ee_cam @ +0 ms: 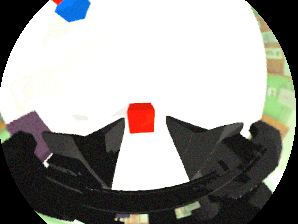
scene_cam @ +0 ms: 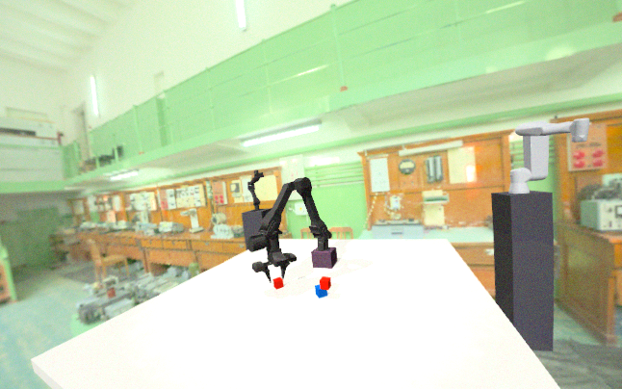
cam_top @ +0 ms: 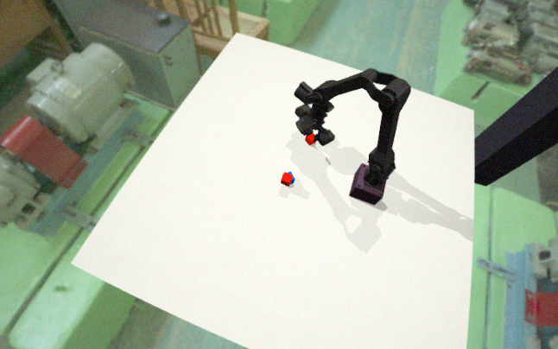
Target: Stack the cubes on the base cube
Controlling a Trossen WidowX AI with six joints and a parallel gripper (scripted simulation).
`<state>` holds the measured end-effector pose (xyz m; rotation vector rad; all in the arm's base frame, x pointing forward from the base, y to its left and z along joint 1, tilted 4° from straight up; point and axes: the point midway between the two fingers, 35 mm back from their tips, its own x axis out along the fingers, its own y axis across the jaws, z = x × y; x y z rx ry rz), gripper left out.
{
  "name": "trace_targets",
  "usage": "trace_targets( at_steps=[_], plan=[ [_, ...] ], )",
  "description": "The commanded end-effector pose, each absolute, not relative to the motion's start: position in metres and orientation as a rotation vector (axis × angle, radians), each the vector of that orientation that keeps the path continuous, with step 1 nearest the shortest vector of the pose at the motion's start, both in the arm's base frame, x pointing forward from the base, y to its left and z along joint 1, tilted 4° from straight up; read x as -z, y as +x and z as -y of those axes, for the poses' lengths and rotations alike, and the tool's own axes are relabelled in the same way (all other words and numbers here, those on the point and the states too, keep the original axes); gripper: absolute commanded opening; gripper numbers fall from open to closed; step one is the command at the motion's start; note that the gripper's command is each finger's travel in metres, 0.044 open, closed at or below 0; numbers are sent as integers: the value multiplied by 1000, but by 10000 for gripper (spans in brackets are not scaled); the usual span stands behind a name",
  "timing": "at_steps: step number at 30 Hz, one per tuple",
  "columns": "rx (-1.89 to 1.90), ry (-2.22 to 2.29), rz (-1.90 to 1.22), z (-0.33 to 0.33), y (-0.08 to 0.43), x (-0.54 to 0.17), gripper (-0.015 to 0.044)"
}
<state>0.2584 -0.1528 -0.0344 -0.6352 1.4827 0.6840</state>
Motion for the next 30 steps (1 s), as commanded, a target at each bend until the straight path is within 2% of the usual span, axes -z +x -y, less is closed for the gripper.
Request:
trace_targets(
  at_steps=[1, 5, 11, 30],
  plan=[
    [-699, -629, -1493, 150, 254, 44, 265],
    [-699, -629, -1493, 150, 253, 46, 265],
    [-699, -629, -1493, 150, 253, 46, 107],
    [-699, -629, -1493, 155, 261, 3, 105]
  ],
)
